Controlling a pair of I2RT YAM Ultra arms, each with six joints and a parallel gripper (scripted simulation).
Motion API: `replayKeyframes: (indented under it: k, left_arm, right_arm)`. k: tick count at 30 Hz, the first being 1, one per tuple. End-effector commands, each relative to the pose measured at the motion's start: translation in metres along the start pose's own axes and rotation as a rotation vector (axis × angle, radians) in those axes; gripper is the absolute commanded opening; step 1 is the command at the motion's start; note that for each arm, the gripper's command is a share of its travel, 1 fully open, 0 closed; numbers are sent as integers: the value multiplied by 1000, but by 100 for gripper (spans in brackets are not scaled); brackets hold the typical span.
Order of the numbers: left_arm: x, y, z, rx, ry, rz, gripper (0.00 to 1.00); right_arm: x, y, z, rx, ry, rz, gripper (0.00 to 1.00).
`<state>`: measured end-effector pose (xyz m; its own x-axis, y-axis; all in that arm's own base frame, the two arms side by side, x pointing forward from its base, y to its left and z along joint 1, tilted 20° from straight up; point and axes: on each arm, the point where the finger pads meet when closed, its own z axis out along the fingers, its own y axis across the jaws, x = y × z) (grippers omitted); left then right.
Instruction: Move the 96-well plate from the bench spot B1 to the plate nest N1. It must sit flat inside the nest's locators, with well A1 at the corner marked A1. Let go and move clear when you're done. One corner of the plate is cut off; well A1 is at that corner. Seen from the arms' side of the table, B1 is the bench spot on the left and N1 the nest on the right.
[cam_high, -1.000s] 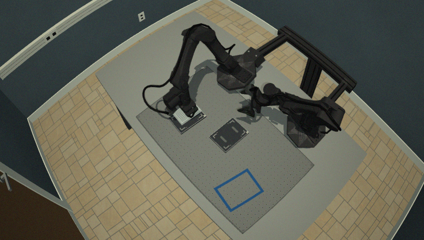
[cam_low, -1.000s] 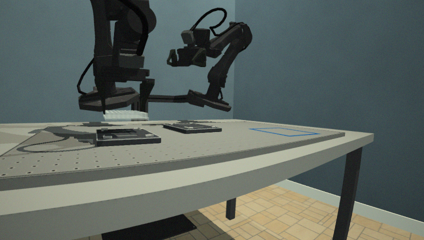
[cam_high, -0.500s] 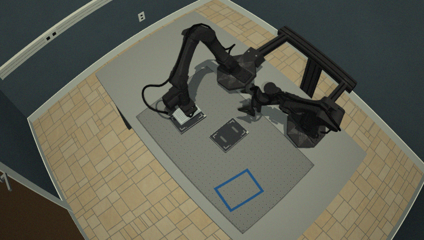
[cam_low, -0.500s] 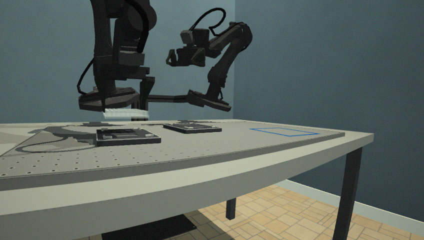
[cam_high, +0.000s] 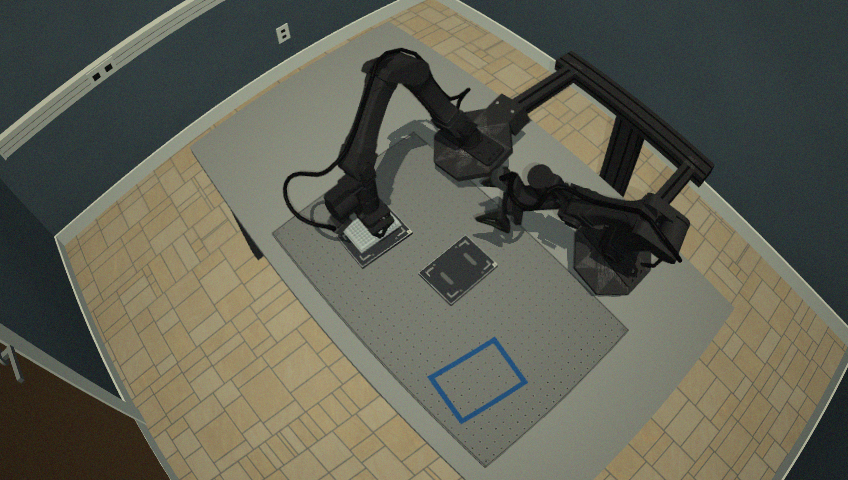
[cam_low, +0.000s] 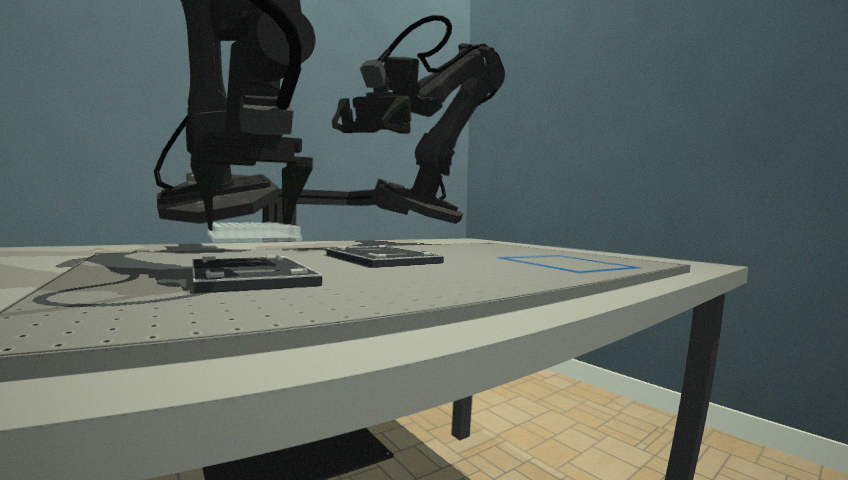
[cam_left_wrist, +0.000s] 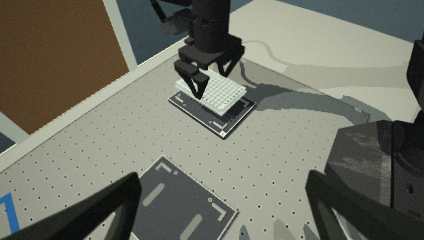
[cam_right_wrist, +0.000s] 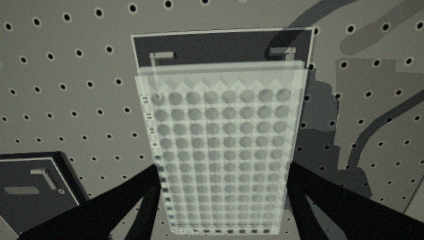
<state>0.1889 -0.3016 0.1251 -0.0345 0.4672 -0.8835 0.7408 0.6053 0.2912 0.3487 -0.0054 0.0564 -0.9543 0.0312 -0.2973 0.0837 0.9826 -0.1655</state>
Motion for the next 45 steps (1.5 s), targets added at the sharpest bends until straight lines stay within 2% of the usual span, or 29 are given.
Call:
replayKeyframes:
  k: [1, 5, 9, 28, 45]
  left_arm:
    - [9, -5, 0, 7, 19, 5, 100]
    - [9, -5, 0, 7, 19, 5, 100]
    - [9, -5, 0, 7, 19, 5, 100]
    - [2, -1, 0, -1, 2, 1, 100]
    - [2, -1, 0, -1, 2, 1, 100]
  right_arm:
    - [-6, 0, 1, -7, -21, -1, 78]
    - [-7, 1, -1, -5, -29, 4, 78]
    - [-2, -1, 12, -5, -21, 6, 78]
    - [-2, -1, 5, -1, -14, 7, 78]
    - [-1, -1, 40, -7, -15, 2, 78]
